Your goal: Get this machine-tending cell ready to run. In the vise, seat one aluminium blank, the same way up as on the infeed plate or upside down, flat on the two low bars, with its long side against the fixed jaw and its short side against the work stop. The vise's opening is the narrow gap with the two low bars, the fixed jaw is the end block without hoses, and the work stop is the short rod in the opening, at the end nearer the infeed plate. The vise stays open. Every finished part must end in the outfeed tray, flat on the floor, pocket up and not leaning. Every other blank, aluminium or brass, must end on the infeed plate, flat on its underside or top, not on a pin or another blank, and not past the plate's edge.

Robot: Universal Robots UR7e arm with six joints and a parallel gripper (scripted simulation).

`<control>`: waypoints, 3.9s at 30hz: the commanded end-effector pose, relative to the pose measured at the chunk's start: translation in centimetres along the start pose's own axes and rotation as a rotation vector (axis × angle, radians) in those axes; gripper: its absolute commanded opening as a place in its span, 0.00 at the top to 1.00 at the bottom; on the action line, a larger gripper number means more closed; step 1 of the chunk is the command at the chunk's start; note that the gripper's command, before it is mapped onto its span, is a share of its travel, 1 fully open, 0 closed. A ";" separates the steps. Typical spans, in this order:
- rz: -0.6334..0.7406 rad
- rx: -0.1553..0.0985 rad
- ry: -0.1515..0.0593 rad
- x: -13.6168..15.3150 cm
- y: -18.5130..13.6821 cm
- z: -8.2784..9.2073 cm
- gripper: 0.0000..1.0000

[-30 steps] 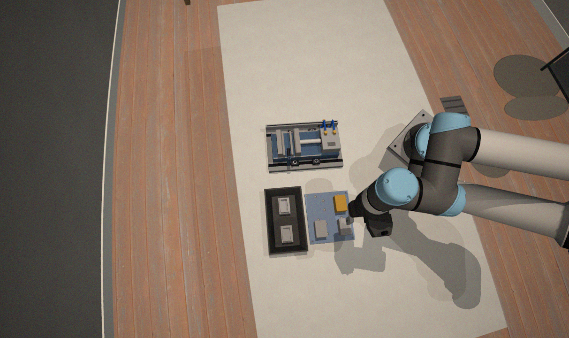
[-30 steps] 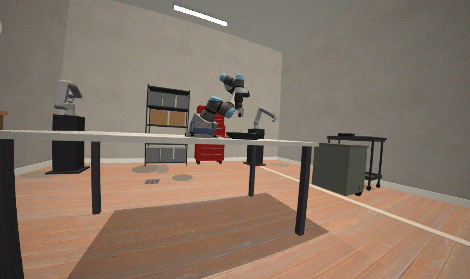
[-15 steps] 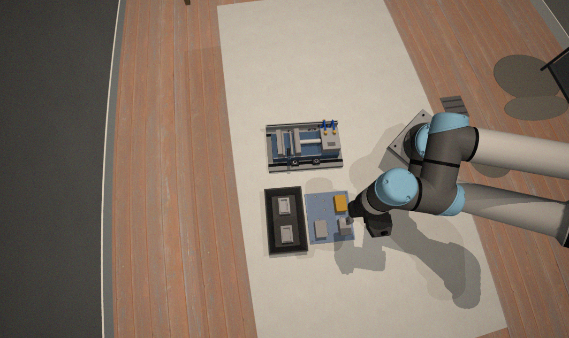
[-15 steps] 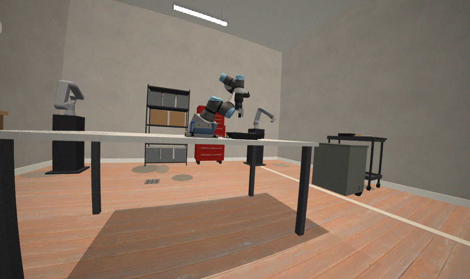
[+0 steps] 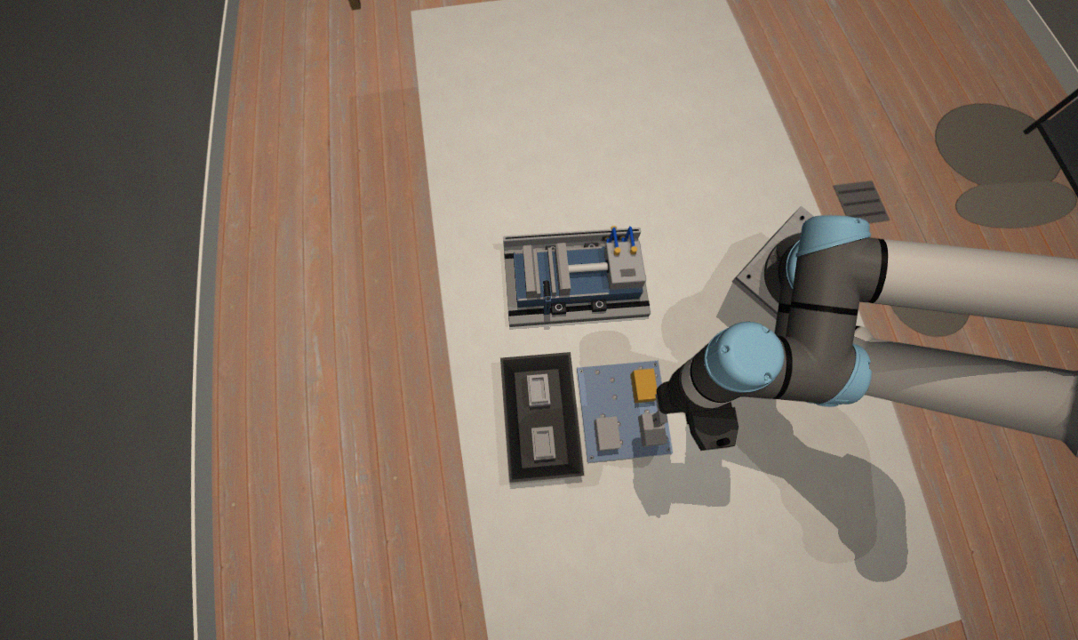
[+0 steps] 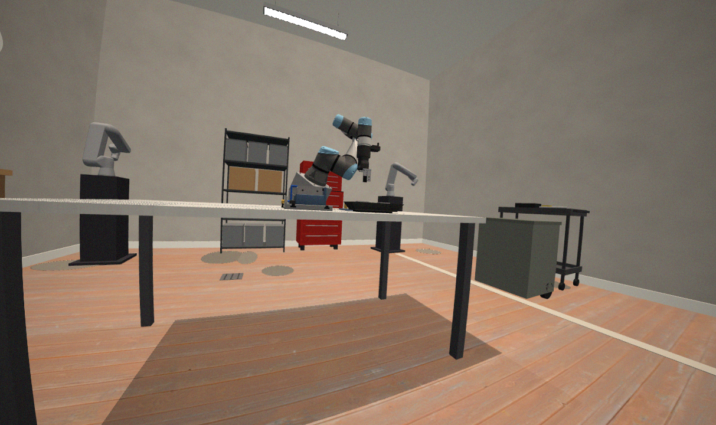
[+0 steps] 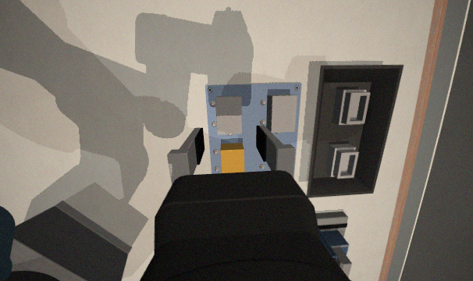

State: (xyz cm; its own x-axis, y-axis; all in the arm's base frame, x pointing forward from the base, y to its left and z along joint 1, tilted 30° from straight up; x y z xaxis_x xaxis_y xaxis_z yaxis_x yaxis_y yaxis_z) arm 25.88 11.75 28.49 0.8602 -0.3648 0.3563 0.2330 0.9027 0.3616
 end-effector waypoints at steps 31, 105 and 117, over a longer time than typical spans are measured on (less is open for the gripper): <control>0.000 -0.004 0.000 0.1 0.1 -8.6 0.00; 0.000 -0.004 0.000 0.1 0.1 -11.4 0.00; 0.000 -0.004 0.000 0.1 0.1 -11.5 0.00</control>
State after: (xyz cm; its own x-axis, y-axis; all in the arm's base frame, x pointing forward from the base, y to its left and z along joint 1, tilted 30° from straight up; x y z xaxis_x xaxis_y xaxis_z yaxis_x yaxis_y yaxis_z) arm 31.19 14.43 18.72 0.8604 -0.3648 0.3558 0.2350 0.9036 0.3582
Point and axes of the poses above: the point where the finger pads meet when closed, its own z axis back along the fingers, its own x axis across the jaws, y = z × x, the point moved 10 cm from there along z, back along the fingers, and after that the axes turned 5 degrees about -z, right-handed, at the moved point
